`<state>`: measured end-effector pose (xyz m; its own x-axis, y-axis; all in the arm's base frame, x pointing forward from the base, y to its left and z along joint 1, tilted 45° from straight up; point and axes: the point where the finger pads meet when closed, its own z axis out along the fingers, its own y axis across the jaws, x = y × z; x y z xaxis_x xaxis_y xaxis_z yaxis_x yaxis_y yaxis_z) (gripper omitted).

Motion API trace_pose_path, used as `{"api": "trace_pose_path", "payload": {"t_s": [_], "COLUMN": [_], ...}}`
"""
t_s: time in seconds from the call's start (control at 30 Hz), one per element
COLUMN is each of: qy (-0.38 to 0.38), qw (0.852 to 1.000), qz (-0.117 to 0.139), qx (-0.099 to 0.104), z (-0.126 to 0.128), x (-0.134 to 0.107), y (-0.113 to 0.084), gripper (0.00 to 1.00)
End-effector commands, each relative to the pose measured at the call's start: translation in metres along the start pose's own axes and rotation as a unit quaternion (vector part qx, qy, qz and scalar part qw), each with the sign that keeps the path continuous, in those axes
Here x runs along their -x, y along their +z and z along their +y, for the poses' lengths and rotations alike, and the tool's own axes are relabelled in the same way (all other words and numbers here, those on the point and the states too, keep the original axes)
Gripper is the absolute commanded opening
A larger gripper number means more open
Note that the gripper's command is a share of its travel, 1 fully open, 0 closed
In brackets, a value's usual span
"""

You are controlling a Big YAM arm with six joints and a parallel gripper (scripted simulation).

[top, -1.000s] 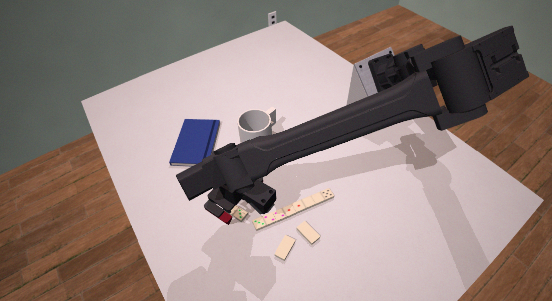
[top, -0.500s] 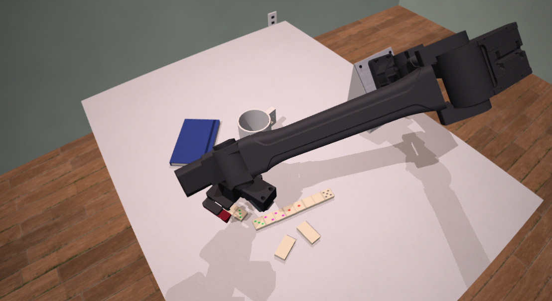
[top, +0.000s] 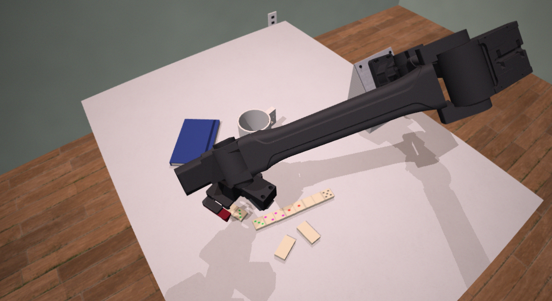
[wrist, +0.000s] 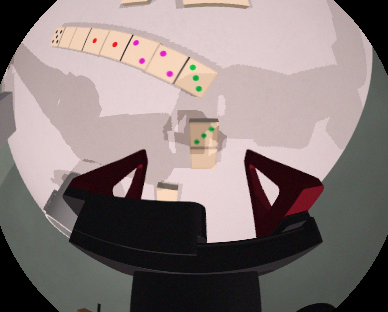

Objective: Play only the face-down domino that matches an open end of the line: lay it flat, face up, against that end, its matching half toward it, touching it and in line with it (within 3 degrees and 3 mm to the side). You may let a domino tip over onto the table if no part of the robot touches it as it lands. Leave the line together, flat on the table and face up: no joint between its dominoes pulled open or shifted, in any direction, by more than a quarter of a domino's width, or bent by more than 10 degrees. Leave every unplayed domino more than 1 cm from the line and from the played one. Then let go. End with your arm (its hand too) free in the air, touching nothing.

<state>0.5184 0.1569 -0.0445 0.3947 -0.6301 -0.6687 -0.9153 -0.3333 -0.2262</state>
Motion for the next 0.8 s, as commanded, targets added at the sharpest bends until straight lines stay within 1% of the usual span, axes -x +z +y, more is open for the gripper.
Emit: {"api": "trace_pose_path", "payload": {"t_s": [0.0,0.13,0.37,0.4,0.7,0.77], "qy": [-0.010,-0.016,-0.016,-0.003,-0.018,-0.018], "qw": [1.000,0.999,0.999,1.000,0.999,0.999], "qz": [0.007,0.011,0.011,0.003,0.012,0.012], "qx": [-0.017,-0.026,-0.026,-0.008,-0.029,-0.029], "z": [-0.014,-0.022,-0.022,-0.005,-0.026,-0.026], "x": [-0.001,-0.001,-0.001,-0.001,-0.001,-0.001], "y": [-0.019,-0.028,-0.028,-0.008,-0.031,-0.031], "gripper": [0.94,0.94,0.94,0.94,0.94,0.94]}}
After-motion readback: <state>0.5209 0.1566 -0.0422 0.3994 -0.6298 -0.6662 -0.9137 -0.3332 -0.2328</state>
